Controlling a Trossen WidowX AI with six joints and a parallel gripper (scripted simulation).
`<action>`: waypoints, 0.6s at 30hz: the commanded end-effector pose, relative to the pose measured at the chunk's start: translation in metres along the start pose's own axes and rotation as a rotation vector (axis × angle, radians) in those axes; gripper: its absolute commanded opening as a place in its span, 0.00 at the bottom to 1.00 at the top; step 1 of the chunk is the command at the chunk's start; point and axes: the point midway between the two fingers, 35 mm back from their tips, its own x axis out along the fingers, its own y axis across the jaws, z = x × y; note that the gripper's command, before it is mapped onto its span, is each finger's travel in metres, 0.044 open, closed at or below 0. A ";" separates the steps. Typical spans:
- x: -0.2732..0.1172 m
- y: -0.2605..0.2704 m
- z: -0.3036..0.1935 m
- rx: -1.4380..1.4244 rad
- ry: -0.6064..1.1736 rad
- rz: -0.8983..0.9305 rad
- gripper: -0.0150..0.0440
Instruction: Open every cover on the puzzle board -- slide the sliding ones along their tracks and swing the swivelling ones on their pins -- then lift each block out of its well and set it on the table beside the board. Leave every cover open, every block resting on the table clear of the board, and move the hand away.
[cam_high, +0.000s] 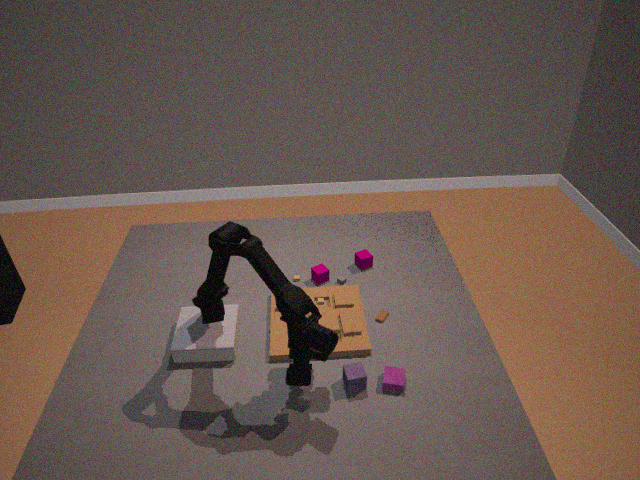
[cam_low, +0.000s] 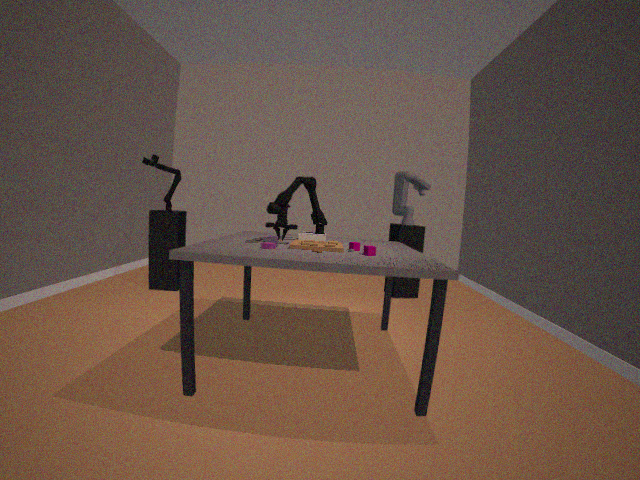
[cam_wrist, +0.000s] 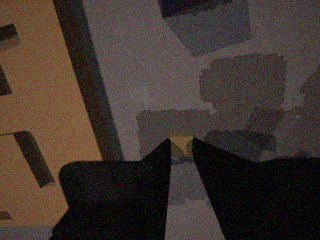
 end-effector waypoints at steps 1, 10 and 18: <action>0.009 0.002 -0.004 -0.004 0.013 0.006 0.39; 0.018 0.003 -0.006 -0.004 0.013 0.006 0.39; 0.015 0.002 -0.003 0.000 0.006 0.004 0.61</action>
